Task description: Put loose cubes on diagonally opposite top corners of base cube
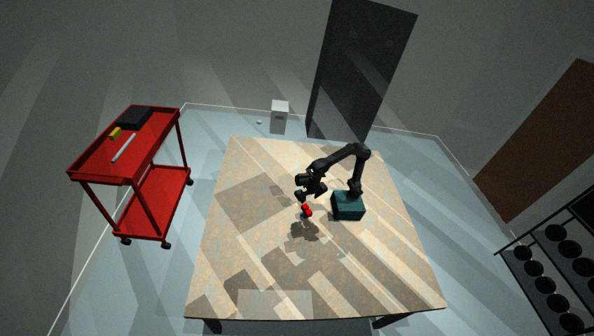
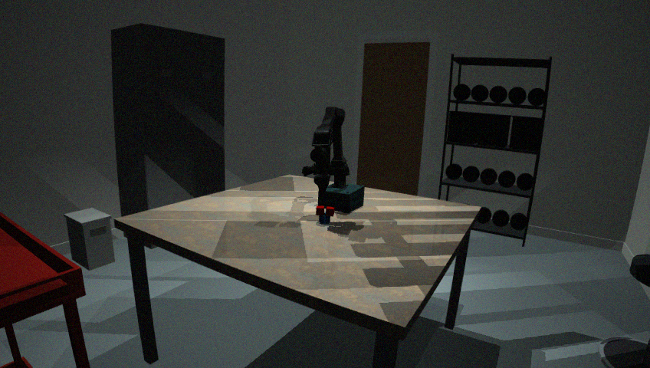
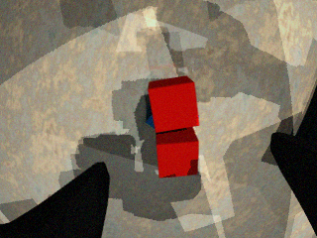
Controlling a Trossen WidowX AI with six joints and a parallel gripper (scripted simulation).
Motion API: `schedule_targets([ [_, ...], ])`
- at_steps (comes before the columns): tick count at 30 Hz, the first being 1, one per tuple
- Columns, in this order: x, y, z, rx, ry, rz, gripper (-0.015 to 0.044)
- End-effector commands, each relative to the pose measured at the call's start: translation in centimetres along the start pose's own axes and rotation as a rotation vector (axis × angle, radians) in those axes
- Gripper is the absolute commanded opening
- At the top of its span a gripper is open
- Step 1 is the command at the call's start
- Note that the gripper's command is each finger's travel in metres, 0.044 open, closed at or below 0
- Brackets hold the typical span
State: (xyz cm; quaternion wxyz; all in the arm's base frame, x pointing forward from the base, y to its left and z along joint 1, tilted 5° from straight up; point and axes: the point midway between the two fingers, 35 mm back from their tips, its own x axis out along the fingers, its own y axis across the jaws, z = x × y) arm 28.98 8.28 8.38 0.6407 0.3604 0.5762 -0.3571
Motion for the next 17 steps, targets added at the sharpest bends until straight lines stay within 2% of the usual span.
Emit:
schedule_targets([
  [1,0.0,0.8,-3.1,-0.007,0.005,0.000,0.0400],
  [9,-0.3,1.3,-13.9,-0.006,0.013,0.000,0.0400],
  [17,-0.3,1.2,-14.1,-0.006,0.013,0.000,0.0400],
])
